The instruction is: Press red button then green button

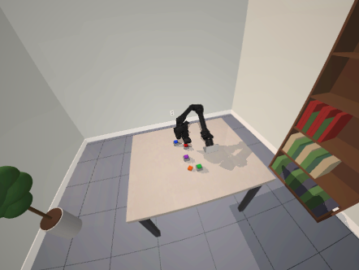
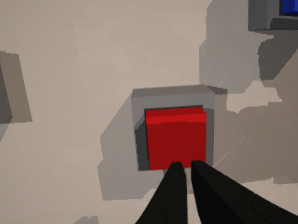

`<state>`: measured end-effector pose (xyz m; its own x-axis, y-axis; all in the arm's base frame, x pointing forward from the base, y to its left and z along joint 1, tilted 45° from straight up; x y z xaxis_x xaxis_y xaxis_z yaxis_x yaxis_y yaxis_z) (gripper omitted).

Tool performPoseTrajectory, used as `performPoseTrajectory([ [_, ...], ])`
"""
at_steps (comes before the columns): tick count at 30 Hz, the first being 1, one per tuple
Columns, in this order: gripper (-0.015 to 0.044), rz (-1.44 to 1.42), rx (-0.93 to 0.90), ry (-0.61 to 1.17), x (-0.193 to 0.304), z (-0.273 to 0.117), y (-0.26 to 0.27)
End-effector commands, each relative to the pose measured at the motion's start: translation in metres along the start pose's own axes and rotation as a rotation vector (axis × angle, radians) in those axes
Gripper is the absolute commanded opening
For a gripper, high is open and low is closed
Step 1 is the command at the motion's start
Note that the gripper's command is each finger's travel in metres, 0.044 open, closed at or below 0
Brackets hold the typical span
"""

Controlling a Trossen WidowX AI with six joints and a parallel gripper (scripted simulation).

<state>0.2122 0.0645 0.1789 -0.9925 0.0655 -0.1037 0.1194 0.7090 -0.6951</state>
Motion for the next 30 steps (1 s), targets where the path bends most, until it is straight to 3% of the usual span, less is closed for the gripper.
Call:
performPoseTrajectory([
  [1, 0.0020, -0.009, -0.022, -0.023, 0.001, -0.036, -0.001],
  [3, 0.0020, -0.018, -0.031, -0.035, 0.005, -0.057, -0.003],
  [11, 0.0020, -0.020, -0.036, -0.037, 0.003, -0.063, 0.016],
  [26, 0.0020, 0.000, -0.030, -0.003, 0.052, -0.071, 0.228],
  [30, 0.0020, 0.008, -0.020, 0.005, 0.068, -0.064, 0.257],
])
Point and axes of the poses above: the point midway between the two fingers, 35 mm back from their tips, its own z axis out along the fingers, its own y axis across the jaws, x = y × z, the point moved 10 cm from there along -z, back along the fingers, and after that the axes turned 7 degrees about z, right-handed, at the moved point
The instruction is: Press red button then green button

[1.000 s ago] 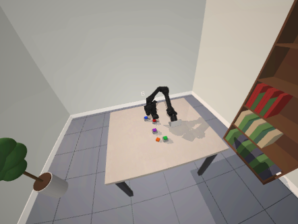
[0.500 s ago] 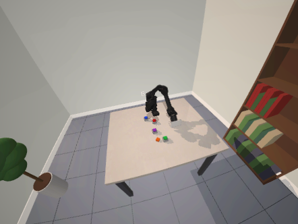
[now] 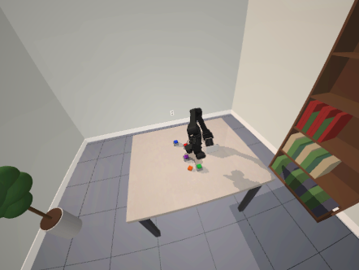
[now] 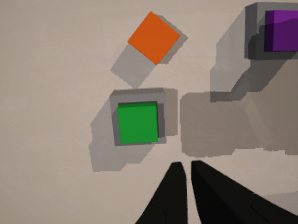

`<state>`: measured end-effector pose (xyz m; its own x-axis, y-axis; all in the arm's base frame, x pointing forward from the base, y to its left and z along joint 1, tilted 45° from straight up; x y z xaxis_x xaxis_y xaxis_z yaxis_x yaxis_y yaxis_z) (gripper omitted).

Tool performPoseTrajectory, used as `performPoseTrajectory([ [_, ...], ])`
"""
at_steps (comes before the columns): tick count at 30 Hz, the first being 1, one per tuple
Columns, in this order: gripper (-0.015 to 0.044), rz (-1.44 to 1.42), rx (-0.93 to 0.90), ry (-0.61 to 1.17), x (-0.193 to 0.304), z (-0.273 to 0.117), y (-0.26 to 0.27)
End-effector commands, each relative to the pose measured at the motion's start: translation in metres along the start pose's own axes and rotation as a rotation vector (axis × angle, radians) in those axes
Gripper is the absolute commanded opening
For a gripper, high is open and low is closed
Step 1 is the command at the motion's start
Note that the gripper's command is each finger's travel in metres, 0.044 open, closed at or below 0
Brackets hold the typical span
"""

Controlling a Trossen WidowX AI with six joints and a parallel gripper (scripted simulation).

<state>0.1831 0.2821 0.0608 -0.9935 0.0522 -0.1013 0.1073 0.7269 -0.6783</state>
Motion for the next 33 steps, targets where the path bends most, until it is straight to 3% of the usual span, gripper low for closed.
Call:
performPoseTrajectory([
  [1, 0.0020, 0.019, 0.005, 0.012, 0.014, 0.006, 0.026],
  [5, 0.0020, 0.019, 0.005, 0.012, 0.013, 0.008, 0.026],
  [11, 0.0020, 0.020, 0.006, 0.011, 0.014, 0.066, 0.025],
  [33, 0.0020, 0.021, 0.006, 0.010, 0.014, 0.095, 0.025],
])
Point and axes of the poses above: the point midway between the two fingers, 35 mm back from their tips, its own z axis out along the fingers, its own y axis across the jaws, x = y × z, the point moved 10 cm from there along -z, back along the fingers, and after that the axes turned 7 degrees about z, right-handed, at the moved point
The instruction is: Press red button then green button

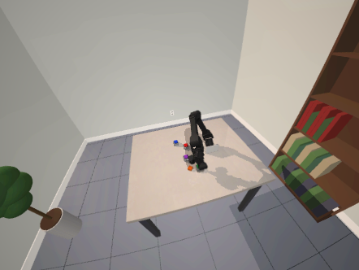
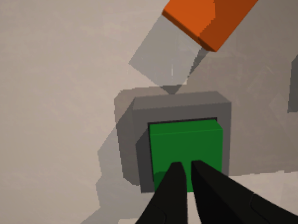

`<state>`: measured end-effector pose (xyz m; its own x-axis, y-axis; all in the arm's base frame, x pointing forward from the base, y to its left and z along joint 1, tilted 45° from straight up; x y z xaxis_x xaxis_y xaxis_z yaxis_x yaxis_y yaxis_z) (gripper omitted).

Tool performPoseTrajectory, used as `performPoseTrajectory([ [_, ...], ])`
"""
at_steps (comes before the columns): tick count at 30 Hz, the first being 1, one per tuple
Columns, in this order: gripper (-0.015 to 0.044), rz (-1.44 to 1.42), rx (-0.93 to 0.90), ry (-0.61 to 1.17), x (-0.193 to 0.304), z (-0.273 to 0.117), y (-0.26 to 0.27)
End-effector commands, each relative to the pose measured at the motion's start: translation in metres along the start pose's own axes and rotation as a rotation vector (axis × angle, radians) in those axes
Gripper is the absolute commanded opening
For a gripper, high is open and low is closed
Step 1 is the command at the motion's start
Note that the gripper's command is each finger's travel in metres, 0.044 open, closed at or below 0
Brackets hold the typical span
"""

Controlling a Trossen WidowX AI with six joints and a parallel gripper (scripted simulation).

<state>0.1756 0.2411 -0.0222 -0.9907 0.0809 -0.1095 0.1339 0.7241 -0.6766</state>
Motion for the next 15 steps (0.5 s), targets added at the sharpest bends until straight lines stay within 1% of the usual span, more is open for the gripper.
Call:
performPoseTrajectory([
  [1, 0.0020, -0.006, 0.005, -0.003, 0.0003, 0.0081, -0.0007],
  [15, 0.0020, -0.006, 0.005, -0.003, 0.0004, 0.0136, -0.0010],
])
Point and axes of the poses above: the point midway between the two fingers, 35 mm back from their tips, its own z axis out along the fingers, its own y axis across the jaws, x = y × z, the point moved 10 cm from there along -z, back along the fingers, and after that the axes turned 7 degrees about z, right-handed, at the moved point
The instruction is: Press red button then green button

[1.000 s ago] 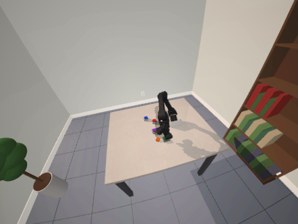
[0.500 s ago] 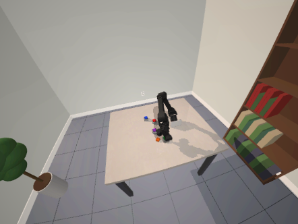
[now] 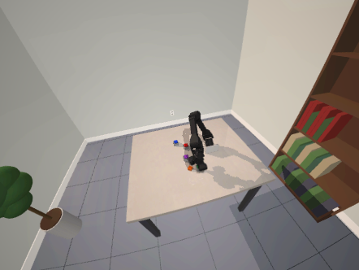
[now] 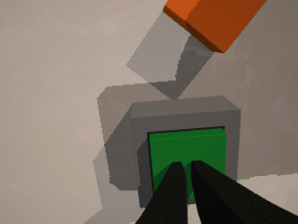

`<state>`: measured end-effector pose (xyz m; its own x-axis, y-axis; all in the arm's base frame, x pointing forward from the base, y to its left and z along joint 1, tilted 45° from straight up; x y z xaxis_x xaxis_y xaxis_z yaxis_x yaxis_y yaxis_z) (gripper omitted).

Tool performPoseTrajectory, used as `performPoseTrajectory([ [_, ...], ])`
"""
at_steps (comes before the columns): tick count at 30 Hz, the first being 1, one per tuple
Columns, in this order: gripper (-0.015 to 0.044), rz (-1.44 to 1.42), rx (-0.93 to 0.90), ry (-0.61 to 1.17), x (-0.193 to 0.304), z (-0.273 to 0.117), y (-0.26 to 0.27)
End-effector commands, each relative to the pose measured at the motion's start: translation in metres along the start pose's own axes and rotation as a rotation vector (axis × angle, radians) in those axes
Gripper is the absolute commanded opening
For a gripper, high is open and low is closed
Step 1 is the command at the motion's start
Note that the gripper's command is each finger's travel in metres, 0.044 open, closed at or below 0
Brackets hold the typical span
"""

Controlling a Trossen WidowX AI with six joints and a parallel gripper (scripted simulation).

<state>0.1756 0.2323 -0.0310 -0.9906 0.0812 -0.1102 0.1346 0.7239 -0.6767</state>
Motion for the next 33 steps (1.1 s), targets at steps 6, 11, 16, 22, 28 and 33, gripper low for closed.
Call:
performPoseTrajectory([
  [6, 0.0020, -0.007, 0.005, -0.003, 0.000, 0.001, -0.001],
  [11, 0.0020, -0.003, 0.002, -0.001, 0.000, -0.010, 0.000],
  [16, 0.0020, -0.007, 0.004, -0.002, 0.000, -0.033, 0.000],
  [22, 0.0151, -0.006, 0.003, -0.003, -0.022, -0.055, 0.011],
  [28, 0.0309, -0.005, 0.003, -0.004, -0.058, -0.091, 0.021],
  [33, 0.0400, -0.005, 0.003, -0.004, -0.062, -0.095, 0.021],
])
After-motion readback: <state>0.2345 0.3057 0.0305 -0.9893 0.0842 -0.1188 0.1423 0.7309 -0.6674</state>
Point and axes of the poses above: the point midway between the two fingers, 35 mm back from their tips, its own z axis out along the fingers, its own y axis across the jaws, x = y × z, the point moved 10 cm from there along -z, back along the fingers, and after that the axes turned 7 degrees about z, right-handed, at the moved point
